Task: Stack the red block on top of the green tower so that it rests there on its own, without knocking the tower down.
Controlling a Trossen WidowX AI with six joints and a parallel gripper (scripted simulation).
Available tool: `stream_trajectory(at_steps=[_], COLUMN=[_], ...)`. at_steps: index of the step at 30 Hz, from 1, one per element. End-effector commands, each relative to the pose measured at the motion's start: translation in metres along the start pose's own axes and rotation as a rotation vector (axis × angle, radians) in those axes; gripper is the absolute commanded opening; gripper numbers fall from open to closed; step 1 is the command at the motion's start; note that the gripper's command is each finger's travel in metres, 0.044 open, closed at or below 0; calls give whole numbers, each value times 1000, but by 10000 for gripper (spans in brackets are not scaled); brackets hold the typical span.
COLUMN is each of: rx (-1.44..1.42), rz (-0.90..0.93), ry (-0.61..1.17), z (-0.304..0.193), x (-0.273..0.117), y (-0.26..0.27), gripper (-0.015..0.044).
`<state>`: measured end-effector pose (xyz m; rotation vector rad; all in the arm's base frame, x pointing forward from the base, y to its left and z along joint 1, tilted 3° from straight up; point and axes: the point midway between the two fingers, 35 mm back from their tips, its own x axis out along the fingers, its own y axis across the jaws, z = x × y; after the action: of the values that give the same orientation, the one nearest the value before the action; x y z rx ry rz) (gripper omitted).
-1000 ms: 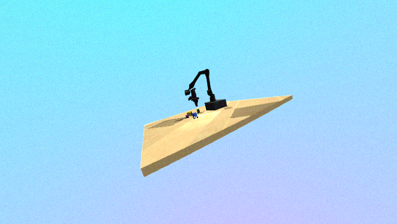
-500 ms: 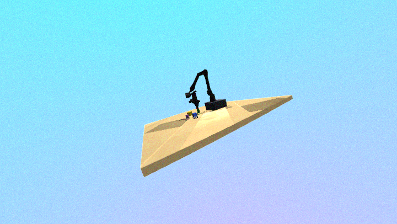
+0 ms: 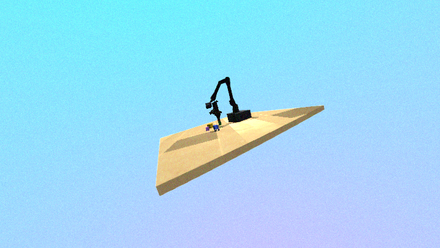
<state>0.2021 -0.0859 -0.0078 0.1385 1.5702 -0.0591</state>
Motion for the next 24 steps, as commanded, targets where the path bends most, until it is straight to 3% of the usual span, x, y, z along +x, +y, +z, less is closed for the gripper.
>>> stream_trajectory(at_steps=[1,14,24], rx=[0,0,0], rz=[-6,-6,0], ry=[2,2,0], z=[0,0,0], x=[1,-3,0], y=[-1,-1,0], gripper=[0,0,263])
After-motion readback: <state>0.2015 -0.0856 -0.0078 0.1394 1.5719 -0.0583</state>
